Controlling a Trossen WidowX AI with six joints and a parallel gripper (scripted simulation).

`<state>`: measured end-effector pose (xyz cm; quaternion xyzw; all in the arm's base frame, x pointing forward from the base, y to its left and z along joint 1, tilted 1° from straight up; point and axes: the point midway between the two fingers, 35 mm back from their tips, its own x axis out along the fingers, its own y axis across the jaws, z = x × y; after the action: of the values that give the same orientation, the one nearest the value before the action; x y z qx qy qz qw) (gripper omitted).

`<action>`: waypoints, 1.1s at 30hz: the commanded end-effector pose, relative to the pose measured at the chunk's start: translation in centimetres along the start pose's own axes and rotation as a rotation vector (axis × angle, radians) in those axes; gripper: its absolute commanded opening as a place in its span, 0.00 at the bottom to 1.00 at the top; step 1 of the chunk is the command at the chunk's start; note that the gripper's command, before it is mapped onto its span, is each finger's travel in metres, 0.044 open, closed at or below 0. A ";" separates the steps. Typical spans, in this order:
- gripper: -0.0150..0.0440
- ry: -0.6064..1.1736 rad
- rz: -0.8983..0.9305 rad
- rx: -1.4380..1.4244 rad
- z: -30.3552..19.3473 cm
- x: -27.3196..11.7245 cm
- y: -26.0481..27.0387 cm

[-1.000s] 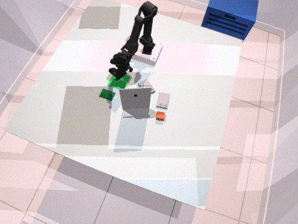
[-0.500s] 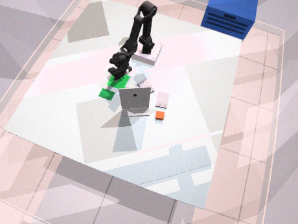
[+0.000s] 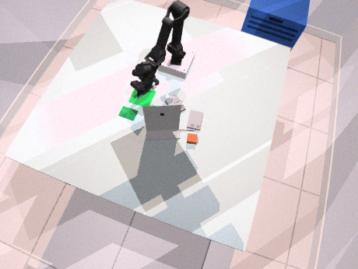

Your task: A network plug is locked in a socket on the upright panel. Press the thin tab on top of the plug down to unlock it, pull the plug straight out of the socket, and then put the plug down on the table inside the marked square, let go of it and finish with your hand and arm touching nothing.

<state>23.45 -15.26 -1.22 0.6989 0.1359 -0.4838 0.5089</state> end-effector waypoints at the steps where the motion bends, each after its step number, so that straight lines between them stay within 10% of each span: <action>1: 0.52 -0.001 0.003 0.001 0.0 -0.4 0.0; 33: 0.52 0.001 -0.003 -0.003 -0.3 -2.5 -0.3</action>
<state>22.29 -14.19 0.46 0.6978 0.1409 -0.4831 0.5098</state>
